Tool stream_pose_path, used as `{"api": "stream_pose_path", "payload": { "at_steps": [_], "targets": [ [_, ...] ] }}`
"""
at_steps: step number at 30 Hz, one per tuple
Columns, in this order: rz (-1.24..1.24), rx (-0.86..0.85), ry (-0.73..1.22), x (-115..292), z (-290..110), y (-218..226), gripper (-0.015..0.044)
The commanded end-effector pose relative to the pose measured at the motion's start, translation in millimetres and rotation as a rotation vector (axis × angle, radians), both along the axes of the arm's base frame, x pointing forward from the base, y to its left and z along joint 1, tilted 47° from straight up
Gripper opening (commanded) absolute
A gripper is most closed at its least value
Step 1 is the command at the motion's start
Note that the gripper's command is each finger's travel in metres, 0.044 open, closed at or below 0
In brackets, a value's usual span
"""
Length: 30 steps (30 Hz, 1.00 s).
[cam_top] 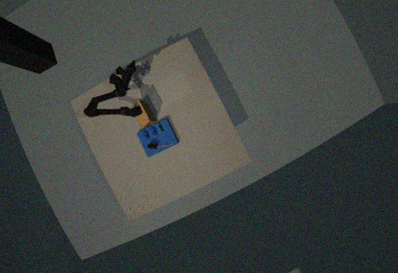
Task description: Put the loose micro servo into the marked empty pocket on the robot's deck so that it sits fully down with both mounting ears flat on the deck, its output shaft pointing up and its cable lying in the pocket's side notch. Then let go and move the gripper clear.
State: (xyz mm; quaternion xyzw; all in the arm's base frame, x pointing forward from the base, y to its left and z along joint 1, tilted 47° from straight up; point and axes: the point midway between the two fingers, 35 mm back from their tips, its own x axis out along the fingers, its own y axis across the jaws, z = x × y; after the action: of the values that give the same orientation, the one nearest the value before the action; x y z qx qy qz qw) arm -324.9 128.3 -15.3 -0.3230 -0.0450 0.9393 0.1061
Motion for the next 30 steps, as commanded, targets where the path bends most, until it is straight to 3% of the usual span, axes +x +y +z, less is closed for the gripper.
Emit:
{"api": "stream_pose_path", "payload": {
  "at_steps": [1, 30],
  "targets": [
    [-0.003, -0.001, 0.000, 0.4, 0.0, 0.7, 0.0426],
    [-0.350, -0.125, -0.024, 37.5, -6.5, 73.9, 0.0440]
  ]
}}
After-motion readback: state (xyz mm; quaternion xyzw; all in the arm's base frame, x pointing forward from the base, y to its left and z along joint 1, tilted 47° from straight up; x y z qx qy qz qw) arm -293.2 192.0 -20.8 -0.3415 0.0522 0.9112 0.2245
